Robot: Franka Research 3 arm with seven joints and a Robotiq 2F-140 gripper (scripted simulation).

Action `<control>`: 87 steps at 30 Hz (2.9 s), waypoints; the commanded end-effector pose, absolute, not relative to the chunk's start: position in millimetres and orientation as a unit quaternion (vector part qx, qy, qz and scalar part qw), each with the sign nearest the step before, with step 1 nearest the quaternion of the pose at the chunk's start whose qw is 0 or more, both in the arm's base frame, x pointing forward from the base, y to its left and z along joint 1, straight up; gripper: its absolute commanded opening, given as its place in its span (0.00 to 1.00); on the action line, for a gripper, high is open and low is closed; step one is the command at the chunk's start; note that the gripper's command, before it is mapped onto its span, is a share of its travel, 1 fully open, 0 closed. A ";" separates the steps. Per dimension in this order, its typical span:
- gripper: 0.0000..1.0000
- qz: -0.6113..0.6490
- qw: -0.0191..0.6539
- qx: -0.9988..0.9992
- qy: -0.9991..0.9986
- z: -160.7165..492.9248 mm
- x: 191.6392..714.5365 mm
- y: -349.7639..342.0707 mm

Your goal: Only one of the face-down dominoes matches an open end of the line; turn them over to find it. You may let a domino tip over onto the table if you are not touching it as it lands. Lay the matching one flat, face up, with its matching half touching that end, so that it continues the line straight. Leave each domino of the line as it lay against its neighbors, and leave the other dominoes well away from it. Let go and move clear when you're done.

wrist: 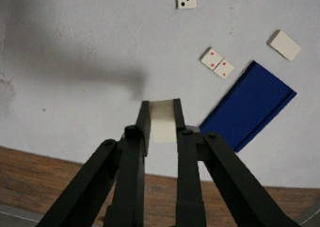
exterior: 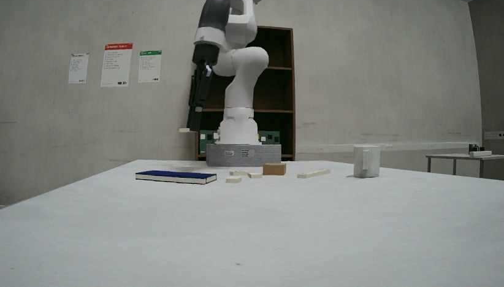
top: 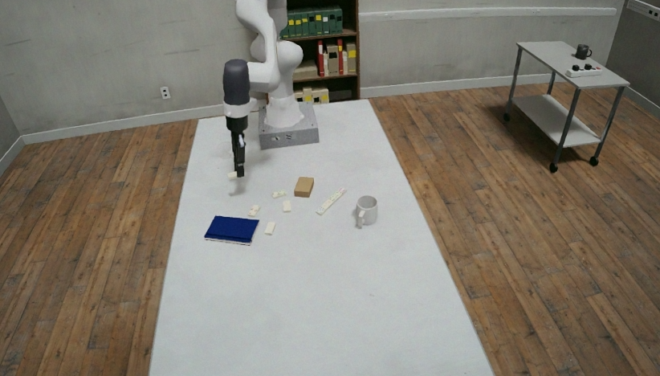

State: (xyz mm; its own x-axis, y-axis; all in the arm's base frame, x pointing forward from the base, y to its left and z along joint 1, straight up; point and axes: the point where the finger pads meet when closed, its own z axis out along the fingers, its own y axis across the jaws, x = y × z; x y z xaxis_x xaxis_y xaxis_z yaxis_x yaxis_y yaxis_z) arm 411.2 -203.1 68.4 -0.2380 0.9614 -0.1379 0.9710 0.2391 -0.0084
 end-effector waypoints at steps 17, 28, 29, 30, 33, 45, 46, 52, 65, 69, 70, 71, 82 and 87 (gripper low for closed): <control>0.23 0.153 0.040 0.724 0.671 67.6 398.3 -207.9; 0.23 0.347 0.005 0.871 0.347 63.3 383.8 -219.8; 0.23 0.363 0.001 0.876 0.317 62.9 382.9 -220.5; 0.23 0.379 -0.004 0.880 0.287 61.7 382.3 -219.9; 0.23 0.419 -0.012 0.881 0.222 60.9 381.5 -220.2; 0.23 0.601 -0.022 0.799 0.001 62.5 379.1 -223.5; 0.23 0.610 -0.020 0.792 -0.001 62.5 379.1 -223.5; 0.23 0.641 -0.007 0.767 0.009 62.5 379.1 -223.5; 0.23 0.641 -0.009 0.767 0.009 59.6 379.1 -223.4; 0.23 0.641 -0.010 0.767 0.009 56.6 379.1 -223.3; 0.23 0.641 -0.010 0.767 0.009 55.2 379.2 -223.3; 0.23 0.641 -0.010 0.767 0.009 53.7 379.2 -223.3; 0.23 0.641 -0.010 0.767 0.009 30.9 379.2 -222.7; 0.23 0.641 -0.010 0.767 0.009 18.9 379.3 -222.4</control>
